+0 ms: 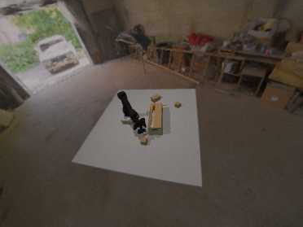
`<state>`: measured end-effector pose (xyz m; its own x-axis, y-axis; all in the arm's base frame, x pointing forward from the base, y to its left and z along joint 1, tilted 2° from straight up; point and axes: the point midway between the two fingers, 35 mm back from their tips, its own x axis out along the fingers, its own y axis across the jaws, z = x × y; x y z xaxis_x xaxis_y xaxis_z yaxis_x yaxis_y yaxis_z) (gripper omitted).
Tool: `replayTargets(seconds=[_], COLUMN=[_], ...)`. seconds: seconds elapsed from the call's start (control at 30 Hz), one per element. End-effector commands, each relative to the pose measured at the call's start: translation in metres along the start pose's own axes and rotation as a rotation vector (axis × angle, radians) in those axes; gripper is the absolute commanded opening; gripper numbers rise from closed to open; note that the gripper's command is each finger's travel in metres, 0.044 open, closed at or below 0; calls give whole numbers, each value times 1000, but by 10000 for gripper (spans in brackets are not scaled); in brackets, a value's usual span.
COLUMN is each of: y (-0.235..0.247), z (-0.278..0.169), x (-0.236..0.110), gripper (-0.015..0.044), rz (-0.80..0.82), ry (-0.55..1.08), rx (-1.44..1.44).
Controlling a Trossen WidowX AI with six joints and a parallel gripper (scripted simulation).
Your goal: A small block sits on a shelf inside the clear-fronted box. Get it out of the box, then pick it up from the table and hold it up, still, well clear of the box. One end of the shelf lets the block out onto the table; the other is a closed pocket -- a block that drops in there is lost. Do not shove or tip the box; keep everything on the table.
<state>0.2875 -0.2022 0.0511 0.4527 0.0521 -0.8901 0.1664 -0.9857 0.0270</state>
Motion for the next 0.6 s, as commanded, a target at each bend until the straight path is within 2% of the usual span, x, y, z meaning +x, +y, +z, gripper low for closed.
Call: replayTargets(seconds=[0.0, 0.57], y=[2, 4], z=[0, 12], x=[5, 30], gripper=[285, 285], rz=[9, 9], ry=[6, 6], rx=[-1, -1])
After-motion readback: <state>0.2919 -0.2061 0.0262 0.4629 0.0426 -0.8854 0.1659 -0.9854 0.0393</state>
